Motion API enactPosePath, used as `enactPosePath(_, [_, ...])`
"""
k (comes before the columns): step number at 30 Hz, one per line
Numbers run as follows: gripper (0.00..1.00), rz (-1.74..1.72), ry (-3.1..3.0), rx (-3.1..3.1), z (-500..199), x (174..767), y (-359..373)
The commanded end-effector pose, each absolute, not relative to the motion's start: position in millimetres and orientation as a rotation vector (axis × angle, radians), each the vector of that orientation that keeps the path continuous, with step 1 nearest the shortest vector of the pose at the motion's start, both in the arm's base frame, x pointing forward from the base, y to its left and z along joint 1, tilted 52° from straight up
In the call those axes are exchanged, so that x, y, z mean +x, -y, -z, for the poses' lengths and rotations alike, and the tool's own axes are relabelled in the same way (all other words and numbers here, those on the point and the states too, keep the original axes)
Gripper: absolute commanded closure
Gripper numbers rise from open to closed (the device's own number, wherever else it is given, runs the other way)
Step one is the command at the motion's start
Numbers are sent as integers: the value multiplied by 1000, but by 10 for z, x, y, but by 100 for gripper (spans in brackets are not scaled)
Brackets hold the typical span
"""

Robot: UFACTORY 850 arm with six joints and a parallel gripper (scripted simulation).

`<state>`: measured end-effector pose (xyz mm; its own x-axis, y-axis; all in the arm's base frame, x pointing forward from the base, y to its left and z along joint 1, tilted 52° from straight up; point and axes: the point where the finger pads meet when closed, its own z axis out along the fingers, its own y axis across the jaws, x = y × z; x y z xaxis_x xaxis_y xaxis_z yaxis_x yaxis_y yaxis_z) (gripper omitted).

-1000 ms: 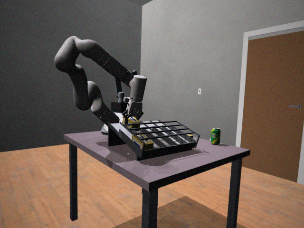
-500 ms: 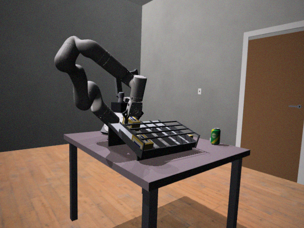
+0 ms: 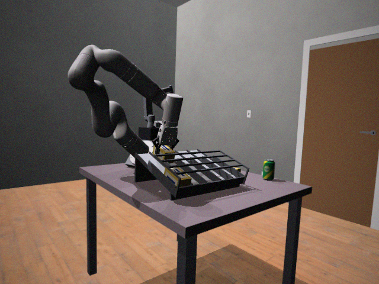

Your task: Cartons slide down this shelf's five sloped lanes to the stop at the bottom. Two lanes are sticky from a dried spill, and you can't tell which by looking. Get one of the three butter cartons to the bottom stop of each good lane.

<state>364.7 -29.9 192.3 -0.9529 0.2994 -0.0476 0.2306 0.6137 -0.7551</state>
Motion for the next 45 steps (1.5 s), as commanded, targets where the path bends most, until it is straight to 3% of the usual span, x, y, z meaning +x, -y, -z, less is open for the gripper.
enactPosePath(1, [13, -1267, 2748, -452, -1926, 3652, 295])
enactPosePath(45, [10, -1267, 2748, -452, -1926, 3652, 295])
